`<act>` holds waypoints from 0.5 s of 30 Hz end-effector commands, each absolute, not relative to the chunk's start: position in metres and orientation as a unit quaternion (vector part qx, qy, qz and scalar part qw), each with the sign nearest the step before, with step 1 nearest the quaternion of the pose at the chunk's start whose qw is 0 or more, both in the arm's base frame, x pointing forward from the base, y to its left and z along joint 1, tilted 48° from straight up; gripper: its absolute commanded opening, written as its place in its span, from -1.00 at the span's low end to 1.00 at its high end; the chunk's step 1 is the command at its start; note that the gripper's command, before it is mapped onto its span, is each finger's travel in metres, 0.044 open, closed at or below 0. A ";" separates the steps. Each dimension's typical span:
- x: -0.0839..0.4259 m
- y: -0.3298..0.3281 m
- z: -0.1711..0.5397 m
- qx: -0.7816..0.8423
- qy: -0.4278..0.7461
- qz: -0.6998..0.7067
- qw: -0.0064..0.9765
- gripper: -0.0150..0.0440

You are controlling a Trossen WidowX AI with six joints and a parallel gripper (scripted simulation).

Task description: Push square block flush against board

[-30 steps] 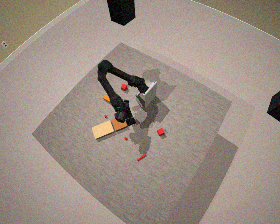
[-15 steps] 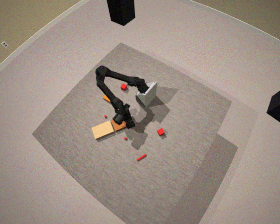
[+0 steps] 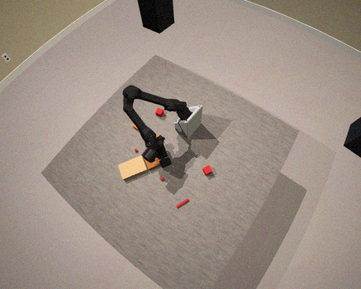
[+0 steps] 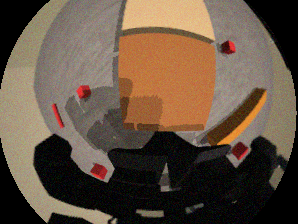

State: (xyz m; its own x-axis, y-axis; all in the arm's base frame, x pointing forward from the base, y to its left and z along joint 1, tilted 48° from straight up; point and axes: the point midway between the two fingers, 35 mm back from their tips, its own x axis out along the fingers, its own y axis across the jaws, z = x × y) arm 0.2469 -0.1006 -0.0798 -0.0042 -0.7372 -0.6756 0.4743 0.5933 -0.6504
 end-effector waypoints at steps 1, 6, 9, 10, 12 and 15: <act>0.256 -0.104 -0.076 -0.116 0.555 -0.438 0.698 -0.49; 0.263 -0.106 -0.073 -0.116 0.555 -0.438 0.698 -0.49; 0.262 -0.106 -0.074 -0.116 0.555 -0.438 0.698 -0.49; 0.261 -0.105 -0.075 -0.116 0.555 -0.438 0.698 -0.49; 0.259 -0.104 -0.076 -0.116 0.555 -0.438 0.698 -0.49; 0.255 -0.102 -0.078 -0.116 0.555 -0.438 0.698 -0.49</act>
